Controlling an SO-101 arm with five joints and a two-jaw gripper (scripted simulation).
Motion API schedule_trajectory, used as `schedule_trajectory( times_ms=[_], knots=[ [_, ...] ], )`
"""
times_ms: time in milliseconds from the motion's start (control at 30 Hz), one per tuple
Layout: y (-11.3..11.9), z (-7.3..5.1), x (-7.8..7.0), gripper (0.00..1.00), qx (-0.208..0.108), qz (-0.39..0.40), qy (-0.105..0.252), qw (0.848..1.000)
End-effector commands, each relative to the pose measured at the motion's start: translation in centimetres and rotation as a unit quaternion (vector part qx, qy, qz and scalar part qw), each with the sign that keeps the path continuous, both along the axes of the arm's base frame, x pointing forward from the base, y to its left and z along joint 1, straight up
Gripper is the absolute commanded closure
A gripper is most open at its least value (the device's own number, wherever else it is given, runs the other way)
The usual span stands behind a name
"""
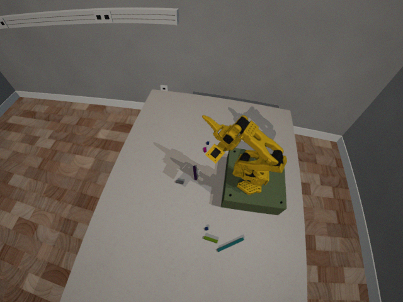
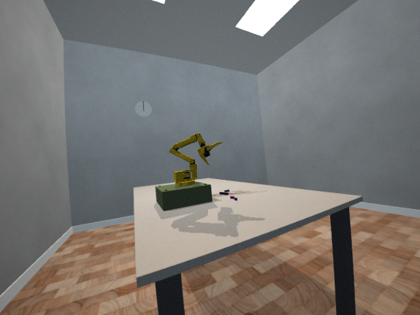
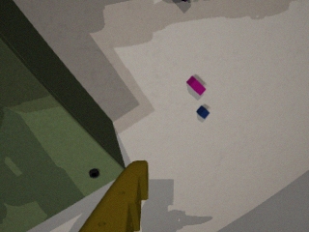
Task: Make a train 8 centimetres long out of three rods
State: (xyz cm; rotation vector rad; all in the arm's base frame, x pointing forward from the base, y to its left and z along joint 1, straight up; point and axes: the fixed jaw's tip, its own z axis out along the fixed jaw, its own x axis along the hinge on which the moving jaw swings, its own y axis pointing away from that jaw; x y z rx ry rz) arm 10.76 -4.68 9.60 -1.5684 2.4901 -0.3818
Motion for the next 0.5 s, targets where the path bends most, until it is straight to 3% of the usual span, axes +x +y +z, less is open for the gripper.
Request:
schedule_trajectory(
  times_ms=[0, 467],
  knots=[
    [0.23, -0.25, -0.25, 0.0, 0.005, -0.001, 0.006, 1.0],
    [0.44, -0.52, -0.5, 0.0, 0.01, -0.001, 0.013, 1.0]
  ],
)
